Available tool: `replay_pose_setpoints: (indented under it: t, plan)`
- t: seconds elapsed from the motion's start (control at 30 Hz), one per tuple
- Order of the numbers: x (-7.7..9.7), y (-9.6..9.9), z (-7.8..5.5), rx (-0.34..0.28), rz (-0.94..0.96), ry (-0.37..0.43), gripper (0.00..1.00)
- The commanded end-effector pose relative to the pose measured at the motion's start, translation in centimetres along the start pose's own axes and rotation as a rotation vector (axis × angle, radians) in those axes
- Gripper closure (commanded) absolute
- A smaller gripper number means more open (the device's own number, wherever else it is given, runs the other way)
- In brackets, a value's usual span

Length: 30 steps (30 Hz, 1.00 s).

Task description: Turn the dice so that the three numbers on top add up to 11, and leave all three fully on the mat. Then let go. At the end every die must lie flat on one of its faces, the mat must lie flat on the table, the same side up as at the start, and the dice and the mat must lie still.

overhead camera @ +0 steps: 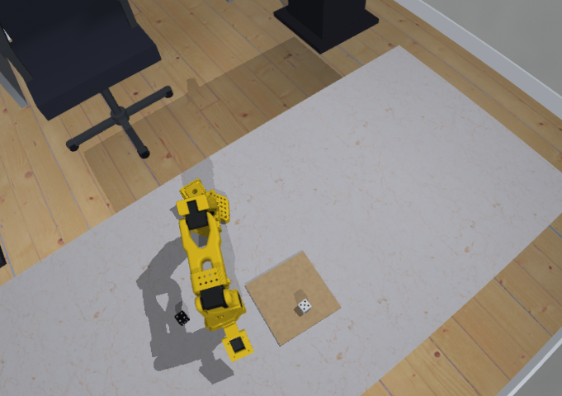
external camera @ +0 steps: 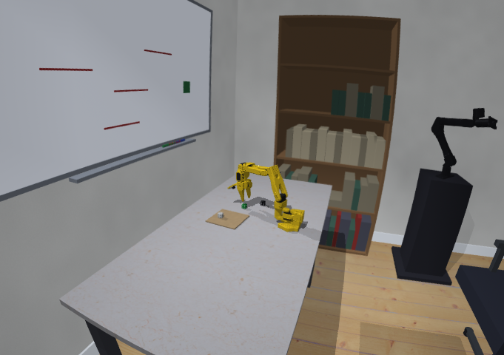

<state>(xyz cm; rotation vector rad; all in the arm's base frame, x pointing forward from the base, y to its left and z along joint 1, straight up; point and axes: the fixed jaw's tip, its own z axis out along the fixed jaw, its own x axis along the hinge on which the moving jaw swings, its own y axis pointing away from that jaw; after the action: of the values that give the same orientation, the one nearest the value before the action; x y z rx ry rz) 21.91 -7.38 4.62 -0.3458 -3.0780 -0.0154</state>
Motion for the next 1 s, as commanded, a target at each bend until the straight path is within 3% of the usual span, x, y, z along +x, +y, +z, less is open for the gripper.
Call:
replay_pose_setpoints:
  t: [0.0,0.4,0.97]
  plan:
    - [-0.4,0.2,0.0,0.004,-0.018,-0.033,0.72]
    - [-0.6,0.1,2.2,0.004,-0.018,-0.033,0.72]
    - [-0.6,0.1,3.1,0.004,-0.018,-0.033,0.72]
